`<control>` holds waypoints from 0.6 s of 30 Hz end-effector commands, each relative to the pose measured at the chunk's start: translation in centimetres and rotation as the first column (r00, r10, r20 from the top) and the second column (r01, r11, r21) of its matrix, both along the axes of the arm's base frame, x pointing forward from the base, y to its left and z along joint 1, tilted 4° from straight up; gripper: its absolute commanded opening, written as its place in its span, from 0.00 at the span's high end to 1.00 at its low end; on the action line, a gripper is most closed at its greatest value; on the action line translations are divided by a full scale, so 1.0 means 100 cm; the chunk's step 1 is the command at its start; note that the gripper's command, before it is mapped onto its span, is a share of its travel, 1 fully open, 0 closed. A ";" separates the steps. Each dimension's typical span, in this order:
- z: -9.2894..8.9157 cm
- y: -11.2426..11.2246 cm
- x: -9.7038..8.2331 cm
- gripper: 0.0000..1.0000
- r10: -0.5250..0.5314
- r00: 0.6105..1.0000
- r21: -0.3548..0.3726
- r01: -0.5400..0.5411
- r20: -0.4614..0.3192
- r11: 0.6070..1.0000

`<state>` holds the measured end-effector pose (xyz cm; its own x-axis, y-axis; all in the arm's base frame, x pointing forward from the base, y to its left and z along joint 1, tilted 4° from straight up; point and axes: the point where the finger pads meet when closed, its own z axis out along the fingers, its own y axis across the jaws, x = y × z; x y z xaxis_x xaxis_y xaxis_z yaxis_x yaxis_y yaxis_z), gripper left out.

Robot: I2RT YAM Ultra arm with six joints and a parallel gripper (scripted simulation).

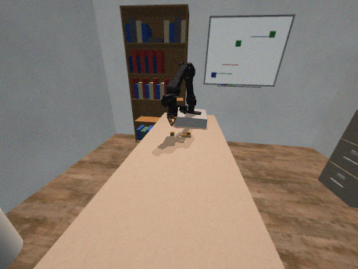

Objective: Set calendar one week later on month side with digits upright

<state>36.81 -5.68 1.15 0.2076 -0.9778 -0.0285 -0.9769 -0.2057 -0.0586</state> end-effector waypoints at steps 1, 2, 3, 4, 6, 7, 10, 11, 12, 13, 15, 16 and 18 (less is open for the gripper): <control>0.002 0.001 0.003 0.55 0.000 1.000 0.004 0.000 0.014 1.000; 0.001 0.001 0.003 0.55 0.000 1.000 0.004 0.000 0.014 1.000; 0.000 0.001 0.003 0.55 0.000 1.000 0.004 0.000 0.014 1.000; -0.002 0.001 0.003 0.55 0.000 1.000 0.004 0.000 0.014 1.000; -0.004 0.001 0.003 0.55 0.000 1.000 0.004 0.000 0.014 1.000; -0.006 0.001 0.003 0.55 0.000 1.000 0.004 0.000 0.014 1.000; -0.009 0.001 0.004 0.55 0.000 1.000 0.004 0.000 0.014 1.000; -0.009 0.001 0.004 0.55 0.000 1.000 0.004 0.000 0.014 1.000; -0.010 0.001 0.004 0.55 0.000 1.000 0.004 0.000 0.014 1.000; -0.012 0.001 0.004 0.55 0.000 1.000 0.004 0.000 0.014 1.000; -0.015 0.002 0.004 0.55 0.000 1.000 0.004 0.000 0.014 1.000; -0.017 0.002 0.004 0.55 0.000 1.000 0.004 0.000 0.014 1.000; -0.020 0.002 0.004 0.55 0.000 1.000 0.004 0.000 0.014 1.000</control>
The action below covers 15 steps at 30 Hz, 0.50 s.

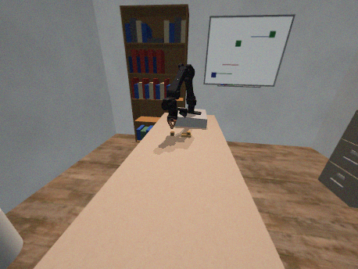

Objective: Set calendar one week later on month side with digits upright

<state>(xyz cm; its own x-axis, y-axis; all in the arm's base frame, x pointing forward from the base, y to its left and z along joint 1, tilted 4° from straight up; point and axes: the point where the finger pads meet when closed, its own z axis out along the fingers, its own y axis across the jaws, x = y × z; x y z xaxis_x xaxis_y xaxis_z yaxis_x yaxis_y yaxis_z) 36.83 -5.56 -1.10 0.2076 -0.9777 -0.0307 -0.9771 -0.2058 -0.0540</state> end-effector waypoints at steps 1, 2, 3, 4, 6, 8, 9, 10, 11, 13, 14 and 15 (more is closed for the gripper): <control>0.001 0.001 0.004 0.55 0.000 1.000 0.003 0.000 0.019 1.000; -0.001 0.001 0.004 0.55 0.000 1.000 0.003 0.000 0.019 1.000; -0.002 0.001 0.004 0.55 0.000 1.000 0.003 0.000 0.019 1.000; -0.004 0.001 0.005 0.55 0.000 1.000 0.003 0.000 0.019 1.000; -0.006 0.001 0.005 0.55 0.000 1.000 0.003 0.000 0.019 1.000; -0.009 0.001 0.005 0.55 0.000 1.000 0.003 0.000 0.019 1.000; -0.009 0.001 0.005 0.55 0.000 1.000 0.003 0.000 0.019 1.000; -0.009 0.001 0.005 0.55 0.000 1.000 0.003 0.000 0.019 1.000; -0.010 0.001 0.005 0.55 0.000 1.000 0.003 0.000 0.019 1.000; -0.012 0.001 0.005 0.55 0.000 1.000 0.003 0.000 0.019 1.000; -0.013 0.001 0.005 0.55 0.000 1.000 0.003 0.000 0.019 1.000; -0.014 0.001 0.005 0.55 0.000 1.000 0.003 0.000 0.019 1.000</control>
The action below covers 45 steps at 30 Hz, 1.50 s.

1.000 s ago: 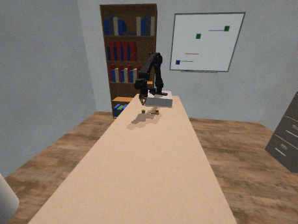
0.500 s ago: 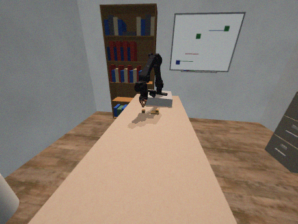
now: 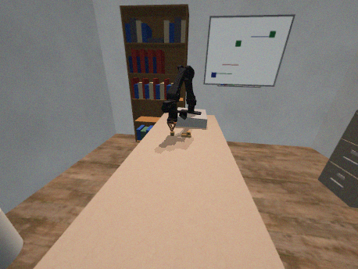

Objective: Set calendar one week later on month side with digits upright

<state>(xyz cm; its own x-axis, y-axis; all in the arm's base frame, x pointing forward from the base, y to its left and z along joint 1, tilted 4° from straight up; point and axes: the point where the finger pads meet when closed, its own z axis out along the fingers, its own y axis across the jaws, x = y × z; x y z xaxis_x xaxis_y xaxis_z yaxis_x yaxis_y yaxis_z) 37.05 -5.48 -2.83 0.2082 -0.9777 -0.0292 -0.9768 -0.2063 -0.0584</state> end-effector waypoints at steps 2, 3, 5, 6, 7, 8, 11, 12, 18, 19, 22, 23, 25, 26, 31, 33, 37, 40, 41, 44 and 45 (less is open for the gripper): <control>0.002 0.001 0.003 0.55 -0.001 1.000 0.004 0.000 0.014 1.000; 0.001 0.001 0.003 0.55 -0.001 1.000 0.004 0.000 0.014 1.000; 0.000 0.001 0.003 0.55 -0.001 1.000 0.004 0.000 0.014 1.000; 0.000 0.001 0.003 0.55 -0.001 1.000 0.004 0.000 0.014 1.000; -0.001 0.001 0.003 0.55 -0.001 1.000 0.004 0.000 0.014 1.000; -0.001 0.001 0.003 0.55 -0.001 1.000 0.004 0.000 0.014 1.000; -0.001 0.001 0.003 0.55 -0.001 1.000 0.004 0.000 0.014 1.000; -0.001 0.001 0.003 0.55 -0.001 1.000 0.004 0.000 0.014 1.000; -0.001 0.001 0.003 0.55 -0.001 1.000 0.004 0.000 0.014 1.000; -0.001 0.001 0.003 0.55 -0.001 1.000 0.004 0.000 0.014 1.000; -0.001 0.001 0.003 0.55 -0.001 1.000 0.004 0.000 0.014 1.000; -0.001 0.001 0.003 0.55 -0.001 1.000 0.004 0.000 0.014 1.000; -0.001 0.001 0.003 0.55 -0.001 1.000 0.004 0.000 0.014 1.000; -0.001 0.001 0.003 0.55 -0.001 1.000 0.004 0.000 0.014 1.000; -0.001 0.001 0.003 0.55 -0.001 1.000 0.004 0.000 0.014 1.000; -0.001 0.001 0.003 0.55 -0.001 1.000 0.004 0.000 0.014 1.000; -0.001 0.001 0.003 0.55 -0.001 1.000 0.004 0.000 0.014 1.000; -0.001 0.001 0.003 0.55 -0.001 1.000 0.004 0.000 0.014 1.000; -0.001 0.001 0.003 0.55 -0.001 1.000 0.004 0.000 0.014 1.000; -0.001 0.001 0.003 0.55 -0.001 1.000 0.004 0.000 0.014 1.000; -0.001 0.001 0.003 0.55 -0.001 1.000 0.004 0.000 0.014 1.000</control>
